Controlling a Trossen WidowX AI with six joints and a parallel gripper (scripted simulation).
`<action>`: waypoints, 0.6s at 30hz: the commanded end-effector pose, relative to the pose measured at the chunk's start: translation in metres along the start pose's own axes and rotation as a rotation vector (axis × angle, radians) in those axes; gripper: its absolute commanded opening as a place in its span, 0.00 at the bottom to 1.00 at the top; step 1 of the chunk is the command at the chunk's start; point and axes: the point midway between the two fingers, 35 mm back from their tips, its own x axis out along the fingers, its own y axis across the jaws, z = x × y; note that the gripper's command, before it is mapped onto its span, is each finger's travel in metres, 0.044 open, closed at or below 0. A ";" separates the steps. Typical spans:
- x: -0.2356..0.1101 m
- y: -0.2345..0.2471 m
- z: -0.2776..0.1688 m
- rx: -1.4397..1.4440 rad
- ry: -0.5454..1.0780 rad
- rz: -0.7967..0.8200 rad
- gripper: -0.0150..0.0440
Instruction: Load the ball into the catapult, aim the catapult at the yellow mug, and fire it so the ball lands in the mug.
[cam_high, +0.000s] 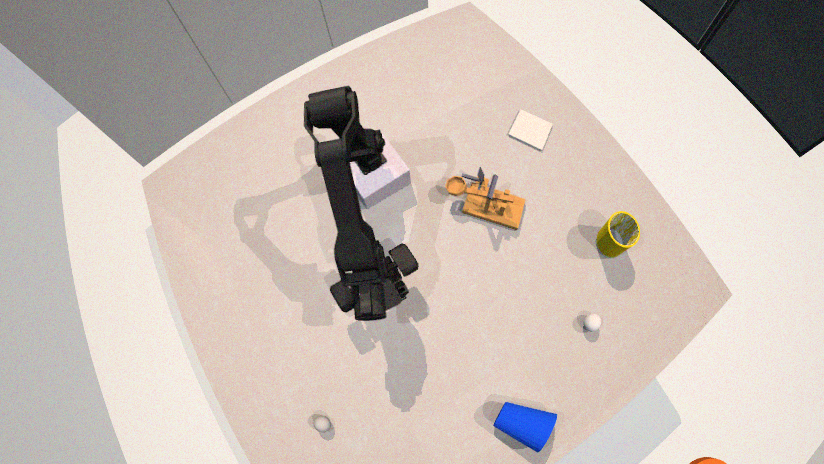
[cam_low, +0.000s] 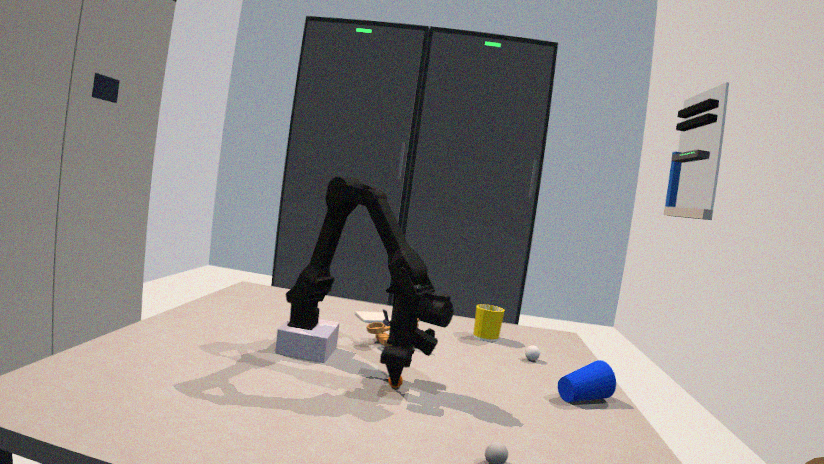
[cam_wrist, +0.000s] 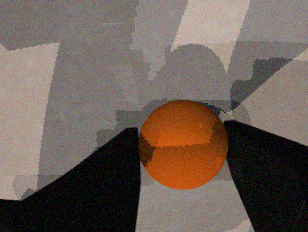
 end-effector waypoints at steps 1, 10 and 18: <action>-0.008 -0.001 0.001 -0.004 0.003 0.000 0.26; -0.067 -0.007 0.008 -0.004 0.002 0.000 0.25; -0.121 -0.008 0.003 -0.004 0.002 0.000 0.25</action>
